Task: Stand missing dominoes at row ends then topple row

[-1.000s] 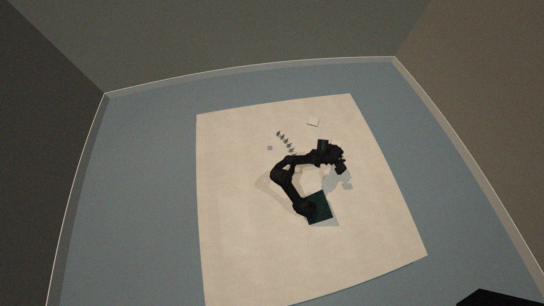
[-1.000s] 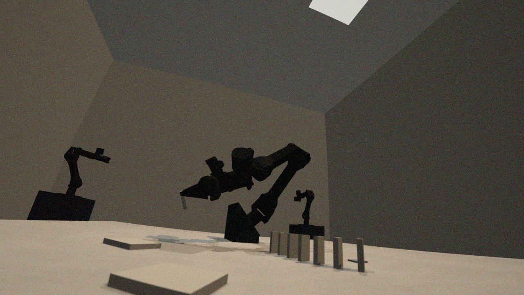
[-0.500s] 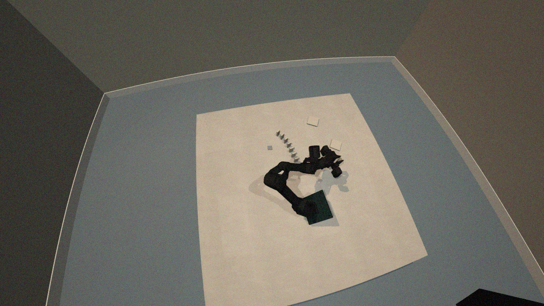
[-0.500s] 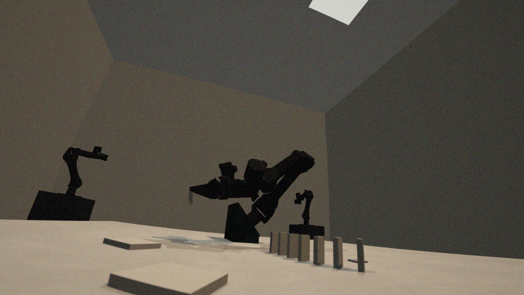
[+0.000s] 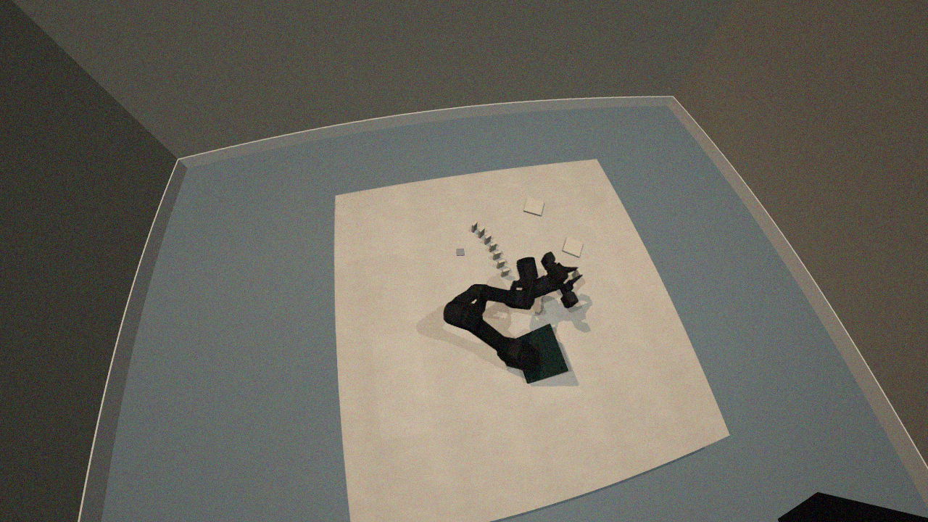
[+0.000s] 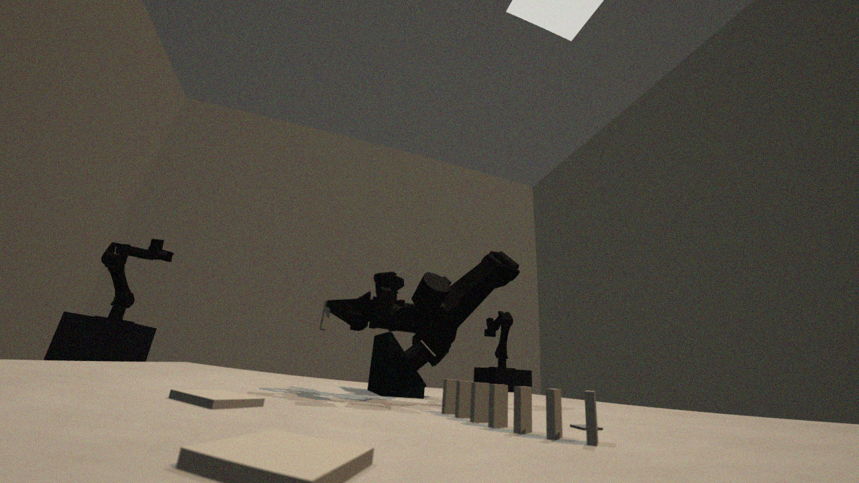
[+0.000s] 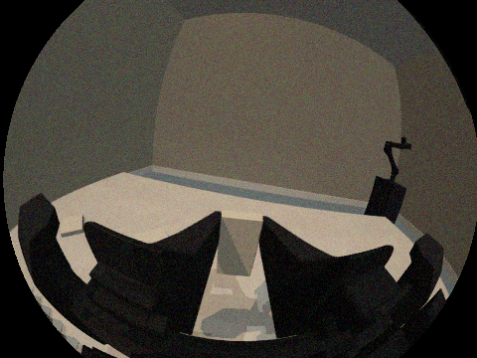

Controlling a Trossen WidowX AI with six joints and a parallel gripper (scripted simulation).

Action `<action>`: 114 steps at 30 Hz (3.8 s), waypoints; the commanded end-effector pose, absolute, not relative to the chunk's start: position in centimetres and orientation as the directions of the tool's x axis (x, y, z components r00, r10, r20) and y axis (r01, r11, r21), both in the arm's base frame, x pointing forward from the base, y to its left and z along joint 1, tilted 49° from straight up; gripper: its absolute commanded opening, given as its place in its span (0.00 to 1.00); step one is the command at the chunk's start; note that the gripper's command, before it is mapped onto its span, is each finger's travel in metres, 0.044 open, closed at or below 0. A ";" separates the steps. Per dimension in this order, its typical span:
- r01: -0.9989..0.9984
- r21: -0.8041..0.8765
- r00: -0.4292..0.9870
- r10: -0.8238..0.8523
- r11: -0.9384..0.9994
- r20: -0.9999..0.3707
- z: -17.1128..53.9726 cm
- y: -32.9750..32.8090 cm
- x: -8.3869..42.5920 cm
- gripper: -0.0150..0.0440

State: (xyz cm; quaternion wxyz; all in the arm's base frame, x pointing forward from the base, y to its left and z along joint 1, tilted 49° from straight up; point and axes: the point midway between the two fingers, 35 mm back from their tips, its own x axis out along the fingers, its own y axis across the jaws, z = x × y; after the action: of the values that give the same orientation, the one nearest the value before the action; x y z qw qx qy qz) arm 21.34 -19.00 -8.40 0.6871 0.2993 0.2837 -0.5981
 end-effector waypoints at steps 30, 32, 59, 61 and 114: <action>0.993 0.073 0.119 -0.642 0.098 -0.757 -13.1 -13.9 21.7 0.44; 0.993 0.072 0.119 -0.643 0.099 -0.757 -13.6 -13.3 21.6 0.44; 0.992 0.070 0.121 -0.650 0.104 -0.750 -16.0 -10.9 20.8 0.70; 0.992 0.070 0.121 -0.650 0.104 -0.750 -16.0 -10.9 20.8 0.79; 0.992 0.076 -0.024 0.736 0.102 -0.676 -11.9 -20.1 21.5 1.00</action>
State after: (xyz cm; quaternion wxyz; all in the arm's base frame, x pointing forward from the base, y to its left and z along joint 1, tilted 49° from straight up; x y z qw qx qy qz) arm 20.93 -17.90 -15.36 0.3398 0.5481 0.7017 -0.3027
